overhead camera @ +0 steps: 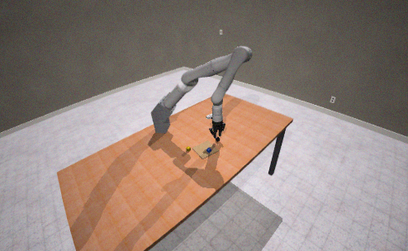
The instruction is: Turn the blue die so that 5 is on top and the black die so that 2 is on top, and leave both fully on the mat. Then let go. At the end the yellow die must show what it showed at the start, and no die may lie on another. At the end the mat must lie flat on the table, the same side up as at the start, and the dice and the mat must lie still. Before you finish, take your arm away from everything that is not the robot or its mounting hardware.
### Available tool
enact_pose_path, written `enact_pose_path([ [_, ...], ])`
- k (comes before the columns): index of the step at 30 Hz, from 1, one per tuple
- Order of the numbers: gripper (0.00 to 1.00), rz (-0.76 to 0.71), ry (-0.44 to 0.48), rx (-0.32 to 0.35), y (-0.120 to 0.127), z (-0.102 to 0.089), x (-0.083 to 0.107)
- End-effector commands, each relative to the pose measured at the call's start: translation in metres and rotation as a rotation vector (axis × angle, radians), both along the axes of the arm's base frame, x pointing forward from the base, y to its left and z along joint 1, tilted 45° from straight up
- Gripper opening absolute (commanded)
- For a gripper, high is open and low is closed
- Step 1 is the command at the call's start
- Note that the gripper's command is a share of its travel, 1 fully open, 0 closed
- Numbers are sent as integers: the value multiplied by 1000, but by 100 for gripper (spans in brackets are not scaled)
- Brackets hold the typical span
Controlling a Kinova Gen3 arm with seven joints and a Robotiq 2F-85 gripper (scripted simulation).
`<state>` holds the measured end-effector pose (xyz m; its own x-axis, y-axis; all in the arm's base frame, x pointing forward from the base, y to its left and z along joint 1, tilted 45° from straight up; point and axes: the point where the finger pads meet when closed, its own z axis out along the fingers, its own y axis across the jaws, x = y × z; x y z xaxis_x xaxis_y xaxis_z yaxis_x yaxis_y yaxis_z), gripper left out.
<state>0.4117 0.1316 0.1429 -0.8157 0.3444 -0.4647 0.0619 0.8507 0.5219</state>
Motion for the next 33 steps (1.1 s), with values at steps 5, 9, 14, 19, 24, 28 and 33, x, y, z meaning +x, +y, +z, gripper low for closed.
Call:
enact_pose_path([
  [5,41,4,-5,1,0,1,1],
  [9,41,4,-5,1,0,1,1],
  [14,41,4,-5,1,0,1,1],
  [19,41,4,-5,1,1,0,2],
  [24,41,4,-5,1,2,-3,4],
  [28,41,4,-5,1,4,-6,6],
  [33,41,4,-5,1,8,-13,12],
])
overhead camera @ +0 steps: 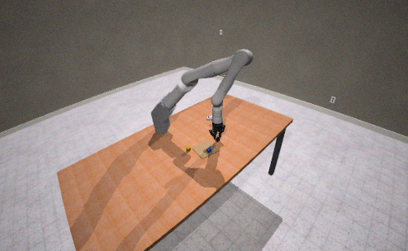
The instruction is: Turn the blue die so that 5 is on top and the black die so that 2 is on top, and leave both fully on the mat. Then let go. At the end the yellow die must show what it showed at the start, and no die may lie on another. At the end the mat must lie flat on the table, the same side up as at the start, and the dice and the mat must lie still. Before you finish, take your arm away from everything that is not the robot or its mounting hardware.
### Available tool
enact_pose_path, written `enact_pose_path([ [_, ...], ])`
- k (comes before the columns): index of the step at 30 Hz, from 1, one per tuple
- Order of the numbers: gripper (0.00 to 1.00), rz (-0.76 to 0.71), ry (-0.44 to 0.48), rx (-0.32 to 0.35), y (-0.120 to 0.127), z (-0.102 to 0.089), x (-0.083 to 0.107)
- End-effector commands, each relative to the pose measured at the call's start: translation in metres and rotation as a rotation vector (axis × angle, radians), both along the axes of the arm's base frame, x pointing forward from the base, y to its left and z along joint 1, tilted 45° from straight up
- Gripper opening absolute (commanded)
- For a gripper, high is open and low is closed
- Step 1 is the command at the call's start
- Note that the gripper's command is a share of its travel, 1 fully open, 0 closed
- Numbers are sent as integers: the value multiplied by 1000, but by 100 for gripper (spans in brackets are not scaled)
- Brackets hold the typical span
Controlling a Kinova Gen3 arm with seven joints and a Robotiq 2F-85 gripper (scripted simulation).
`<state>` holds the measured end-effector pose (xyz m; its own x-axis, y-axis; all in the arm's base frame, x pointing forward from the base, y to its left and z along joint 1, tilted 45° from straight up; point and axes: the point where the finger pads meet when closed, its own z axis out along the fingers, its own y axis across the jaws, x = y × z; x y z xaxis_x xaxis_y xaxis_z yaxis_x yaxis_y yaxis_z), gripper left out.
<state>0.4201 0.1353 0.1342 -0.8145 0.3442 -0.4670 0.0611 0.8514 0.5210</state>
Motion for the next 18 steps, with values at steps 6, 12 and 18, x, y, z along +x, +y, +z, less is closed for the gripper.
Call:
enact_pose_path([
  [6,41,4,-2,2,8,-11,9],
  [12,41,4,-2,2,9,-13,11],
  [18,41,4,-2,2,9,-13,11],
])
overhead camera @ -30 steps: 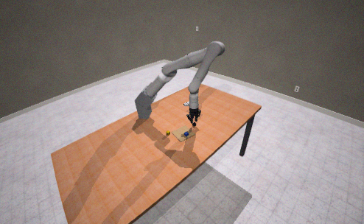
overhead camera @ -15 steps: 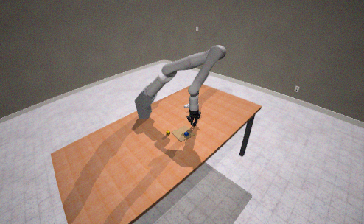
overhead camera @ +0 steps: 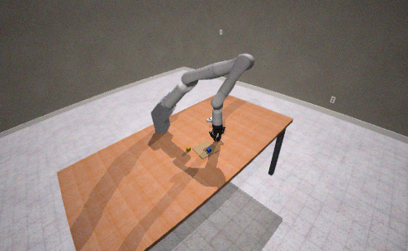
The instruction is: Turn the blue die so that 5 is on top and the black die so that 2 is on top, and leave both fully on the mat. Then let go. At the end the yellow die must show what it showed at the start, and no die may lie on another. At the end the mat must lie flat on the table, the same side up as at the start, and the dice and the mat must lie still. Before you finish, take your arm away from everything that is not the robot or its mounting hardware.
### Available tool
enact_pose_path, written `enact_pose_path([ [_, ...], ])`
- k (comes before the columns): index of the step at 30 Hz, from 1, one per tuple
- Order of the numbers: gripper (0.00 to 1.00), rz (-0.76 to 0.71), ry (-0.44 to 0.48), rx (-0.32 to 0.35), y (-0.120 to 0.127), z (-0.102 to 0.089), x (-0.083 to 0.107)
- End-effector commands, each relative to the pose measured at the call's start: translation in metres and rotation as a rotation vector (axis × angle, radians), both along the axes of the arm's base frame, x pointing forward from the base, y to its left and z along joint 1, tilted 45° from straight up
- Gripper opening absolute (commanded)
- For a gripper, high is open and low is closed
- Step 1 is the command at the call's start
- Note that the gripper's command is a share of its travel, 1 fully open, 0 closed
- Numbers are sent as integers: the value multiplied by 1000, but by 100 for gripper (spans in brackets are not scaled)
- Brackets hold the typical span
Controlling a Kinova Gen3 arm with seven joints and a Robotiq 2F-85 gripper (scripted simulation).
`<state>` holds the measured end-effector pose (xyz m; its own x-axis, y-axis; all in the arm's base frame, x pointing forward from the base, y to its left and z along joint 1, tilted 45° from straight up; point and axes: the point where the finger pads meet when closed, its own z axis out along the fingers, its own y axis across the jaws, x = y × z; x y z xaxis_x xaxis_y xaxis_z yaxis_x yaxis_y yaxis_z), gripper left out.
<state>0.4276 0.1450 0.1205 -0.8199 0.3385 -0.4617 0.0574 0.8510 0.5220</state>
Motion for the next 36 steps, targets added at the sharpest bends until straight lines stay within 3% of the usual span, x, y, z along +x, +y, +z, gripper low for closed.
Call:
enact_pose_path([
  [1,41,-4,-8,0,-1,1,3],
  [31,41,-4,-8,0,-1,1,3],
  [32,21,-4,-8,0,-1,1,3],
  [36,21,-4,-8,0,-1,1,3],
])
